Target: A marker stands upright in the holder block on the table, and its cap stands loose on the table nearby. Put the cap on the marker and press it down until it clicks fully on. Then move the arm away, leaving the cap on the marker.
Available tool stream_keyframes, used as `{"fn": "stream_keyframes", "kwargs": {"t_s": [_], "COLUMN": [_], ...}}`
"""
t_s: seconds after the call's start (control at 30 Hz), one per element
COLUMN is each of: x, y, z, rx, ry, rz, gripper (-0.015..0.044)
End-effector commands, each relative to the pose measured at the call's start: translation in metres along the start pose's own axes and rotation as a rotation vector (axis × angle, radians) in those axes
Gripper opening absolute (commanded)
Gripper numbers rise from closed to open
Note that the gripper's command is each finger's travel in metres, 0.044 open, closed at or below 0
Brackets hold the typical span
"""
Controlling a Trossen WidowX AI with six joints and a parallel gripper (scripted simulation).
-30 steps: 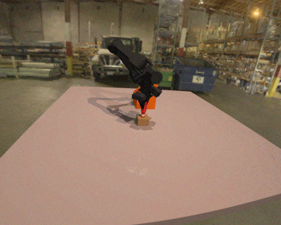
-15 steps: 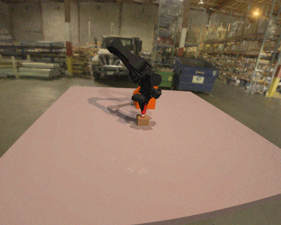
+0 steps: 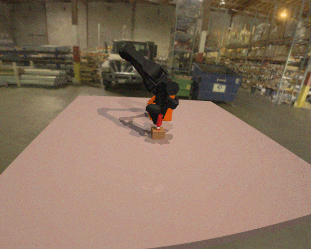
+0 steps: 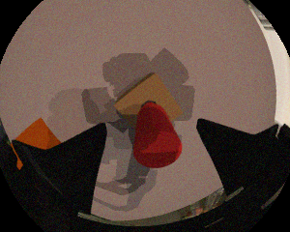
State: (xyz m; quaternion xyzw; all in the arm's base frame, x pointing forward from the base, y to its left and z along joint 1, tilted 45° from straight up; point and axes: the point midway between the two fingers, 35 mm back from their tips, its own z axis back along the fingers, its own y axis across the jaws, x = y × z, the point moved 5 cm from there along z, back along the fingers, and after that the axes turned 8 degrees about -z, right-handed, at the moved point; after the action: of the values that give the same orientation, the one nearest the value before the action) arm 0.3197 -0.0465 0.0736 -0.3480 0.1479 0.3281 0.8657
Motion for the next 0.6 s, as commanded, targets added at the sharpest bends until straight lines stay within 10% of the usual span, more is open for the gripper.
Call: {"fn": "stream_keyframes", "kwargs": {"t_s": [0.0, 0.27, 0.57], "x": [0.001, 0.000, 0.001], "y": [0.000, 0.000, 0.003], "z": [0.009, 0.075, 0.068], "rx": [0.001, 0.003, 0.000], "ry": [-0.002, -0.002, -0.001], "rz": [-0.001, 0.000, -0.706], "gripper": [0.0440, 0.0440, 0.0204]}}
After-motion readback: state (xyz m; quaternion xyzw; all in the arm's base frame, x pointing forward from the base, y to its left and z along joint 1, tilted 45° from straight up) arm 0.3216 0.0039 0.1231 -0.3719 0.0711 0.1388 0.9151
